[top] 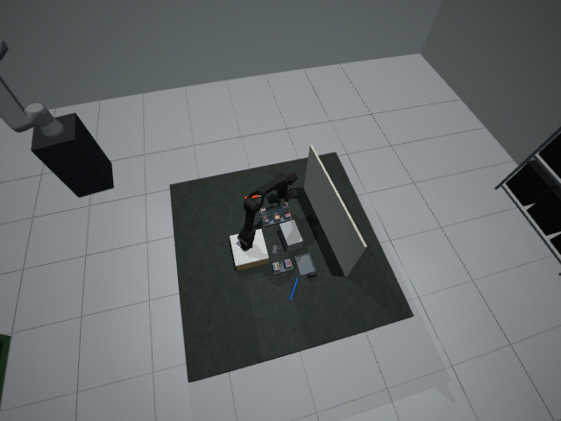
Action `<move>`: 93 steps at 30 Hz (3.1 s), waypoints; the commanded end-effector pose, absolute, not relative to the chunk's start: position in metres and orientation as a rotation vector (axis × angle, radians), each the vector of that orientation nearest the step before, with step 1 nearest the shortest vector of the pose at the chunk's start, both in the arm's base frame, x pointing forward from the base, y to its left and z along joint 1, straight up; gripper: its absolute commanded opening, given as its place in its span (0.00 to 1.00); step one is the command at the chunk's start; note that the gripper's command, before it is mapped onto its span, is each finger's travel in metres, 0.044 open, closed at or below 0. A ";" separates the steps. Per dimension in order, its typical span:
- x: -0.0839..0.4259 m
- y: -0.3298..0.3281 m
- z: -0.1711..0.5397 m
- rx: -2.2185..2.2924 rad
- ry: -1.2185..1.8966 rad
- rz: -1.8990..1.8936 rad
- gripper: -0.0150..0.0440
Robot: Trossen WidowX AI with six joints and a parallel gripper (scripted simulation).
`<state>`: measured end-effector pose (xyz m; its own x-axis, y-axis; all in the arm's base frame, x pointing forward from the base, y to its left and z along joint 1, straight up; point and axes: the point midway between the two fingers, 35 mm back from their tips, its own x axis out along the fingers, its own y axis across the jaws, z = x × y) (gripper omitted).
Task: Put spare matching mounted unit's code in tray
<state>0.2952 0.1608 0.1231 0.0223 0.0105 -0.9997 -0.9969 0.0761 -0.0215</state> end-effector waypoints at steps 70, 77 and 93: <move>0.309 -0.218 0.125 -1.192 1.231 1.140 0.25; 0.311 -0.219 0.117 -1.192 1.231 1.140 0.25; 0.314 -0.221 0.101 -1.192 1.231 1.140 0.25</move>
<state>0.3134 -0.2200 0.1045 0.0257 -0.0169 -0.9995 -0.9977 0.0622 -0.0267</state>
